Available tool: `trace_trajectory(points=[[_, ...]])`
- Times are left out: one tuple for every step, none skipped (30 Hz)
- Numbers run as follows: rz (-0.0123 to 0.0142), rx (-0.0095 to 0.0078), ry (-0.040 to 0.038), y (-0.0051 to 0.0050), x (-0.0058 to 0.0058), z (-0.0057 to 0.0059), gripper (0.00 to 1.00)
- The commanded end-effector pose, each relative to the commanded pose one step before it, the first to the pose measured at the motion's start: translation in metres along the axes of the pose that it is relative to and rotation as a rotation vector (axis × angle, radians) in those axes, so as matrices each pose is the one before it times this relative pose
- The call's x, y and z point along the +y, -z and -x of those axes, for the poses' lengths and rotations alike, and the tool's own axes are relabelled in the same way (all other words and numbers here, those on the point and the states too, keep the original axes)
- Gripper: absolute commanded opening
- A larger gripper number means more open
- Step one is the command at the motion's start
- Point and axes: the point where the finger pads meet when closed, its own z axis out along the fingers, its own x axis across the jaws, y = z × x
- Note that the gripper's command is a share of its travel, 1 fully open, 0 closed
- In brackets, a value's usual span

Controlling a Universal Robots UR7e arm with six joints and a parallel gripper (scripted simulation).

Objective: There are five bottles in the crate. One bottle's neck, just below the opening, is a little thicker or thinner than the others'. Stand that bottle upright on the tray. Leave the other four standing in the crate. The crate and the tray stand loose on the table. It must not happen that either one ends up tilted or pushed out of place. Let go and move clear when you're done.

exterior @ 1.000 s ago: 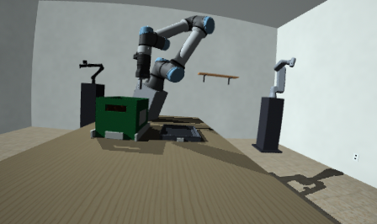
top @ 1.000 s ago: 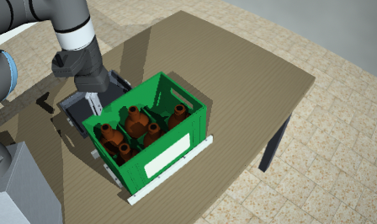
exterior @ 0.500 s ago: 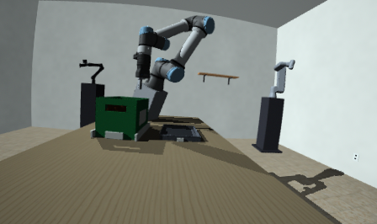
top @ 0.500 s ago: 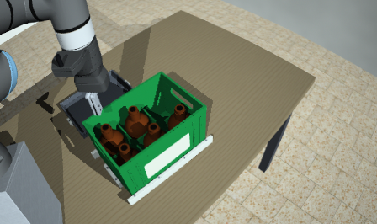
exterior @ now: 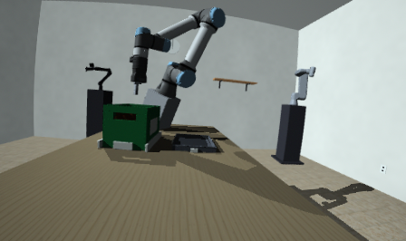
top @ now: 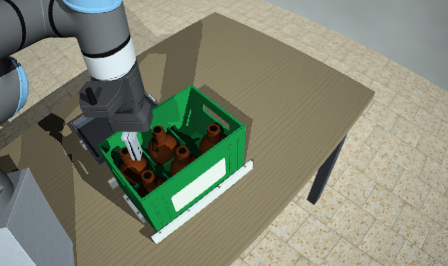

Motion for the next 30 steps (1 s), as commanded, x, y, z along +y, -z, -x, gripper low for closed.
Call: trace_trajectory(points=[[0.00075, -0.0005, 0.0009, -0.00167, -0.00319, 0.00528, 0.0], [0.0, 0.0, 0.0, 0.0, 0.0, 0.0, 0.0], [0.0, 0.0, 0.0, 0.0, 0.0, 0.0, 1.0], [0.0, 0.0, 0.0, 0.0, 0.0, 0.0, 1.0], [0.0, 0.0, 0.0, 0.0, 0.0, 0.0, 1.0], [0.0, 0.0, 0.0, 0.0, 0.0, 0.0, 1.0], [0.0, 0.0, 0.0, 0.0, 0.0, 0.0, 1.0], [0.0, 0.0, 0.0, 0.0, 0.0, 0.0, 1.0], [0.0, 0.0, 0.0, 0.0, 0.0, 0.0, 1.0], [0.0, 0.0, 0.0, 0.0, 0.0, 0.0, 1.0], [0.0, 0.0, 0.0, 0.0, 0.0, 0.0, 1.0], [0.0, 0.0, 0.0, 0.0, 0.0, 0.0, 1.0], [0.0, 0.0, 0.0, 0.0, 0.0, 0.0, 1.0], [0.0, 0.0, 0.0, 0.0, 0.0, 0.0, 1.0], [0.0, 0.0, 0.0, 0.0, 0.0, 0.0, 1.0], [0.0, 0.0, 0.0, 0.0, 0.0, 0.0, 1.0], [0.0, 0.0, 0.0, 0.0, 0.0, 0.0, 1.0], [0.0, 0.0, 0.0, 0.0, 0.0, 0.0, 1.0], [0.0, 0.0, 0.0, 0.0, 0.0, 0.0, 1.0], [0.0, 0.0, 0.0, 0.0, 0.0, 0.0, 1.0], [0.0, 0.0, 0.0, 0.0, 0.0, 0.0, 1.0], [0.0, 0.0, 0.0, 0.0, 0.0, 0.0, 1.0], [0.0, 0.0, 0.0, 0.0, 0.0, 0.0, 1.0], [0.0, 0.0, 0.0, 0.0, 0.0, 0.0, 1.0], [0.0, 0.0, 0.0, 0.0, 0.0, 0.0, 1.0], [0.0, 0.0, 0.0, 0.0, 0.0, 0.0, 1.0], [0.0, 0.0, 0.0, 0.0, 0.0, 0.0, 1.0], [0.0, 0.0, 0.0, 0.0, 0.0, 0.0, 1.0], [0.0, 0.0, 0.0, 0.0, 0.0, 0.0, 1.0], [0.0, 0.0, 0.0, 0.0, 0.0, 0.0, 1.0]])
